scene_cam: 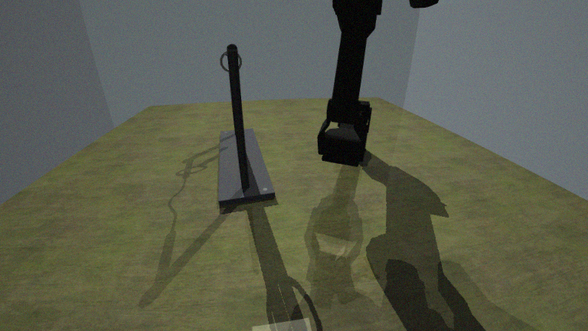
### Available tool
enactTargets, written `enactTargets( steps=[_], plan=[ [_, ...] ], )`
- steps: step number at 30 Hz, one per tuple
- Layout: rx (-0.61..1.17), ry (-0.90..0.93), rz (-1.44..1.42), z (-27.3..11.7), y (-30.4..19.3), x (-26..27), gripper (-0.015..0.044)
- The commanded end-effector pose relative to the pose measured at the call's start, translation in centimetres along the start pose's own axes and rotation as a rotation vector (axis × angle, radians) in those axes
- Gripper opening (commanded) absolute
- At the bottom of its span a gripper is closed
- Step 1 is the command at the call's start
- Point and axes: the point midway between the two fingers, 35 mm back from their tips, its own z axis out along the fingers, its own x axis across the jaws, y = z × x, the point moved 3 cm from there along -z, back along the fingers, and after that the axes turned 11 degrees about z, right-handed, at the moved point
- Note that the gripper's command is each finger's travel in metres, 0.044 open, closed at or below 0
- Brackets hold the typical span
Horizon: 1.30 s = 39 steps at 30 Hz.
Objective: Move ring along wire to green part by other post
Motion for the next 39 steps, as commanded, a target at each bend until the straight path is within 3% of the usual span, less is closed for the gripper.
enactTargets(
  steps=[1, 9, 18, 29, 39],
  plan=[
    [-0.009, 0.0, 0.004, 0.1, 0.2, 0.1, 0.0374],
    [-0.41, 0.043, 0.216, 2.8, 11.1, 3.2, 0.0164],
    [-0.902, 0.236, 0.49, -0.3, 23.2, 8.1, 0.016],
    [-1.492, 0.725, 0.75, -12.4, 31.6, 14.5, 0.016],
    [-1.921, 1.463, 0.777, -26.3, 29.5, 19.9, 0.016]
  ],
)
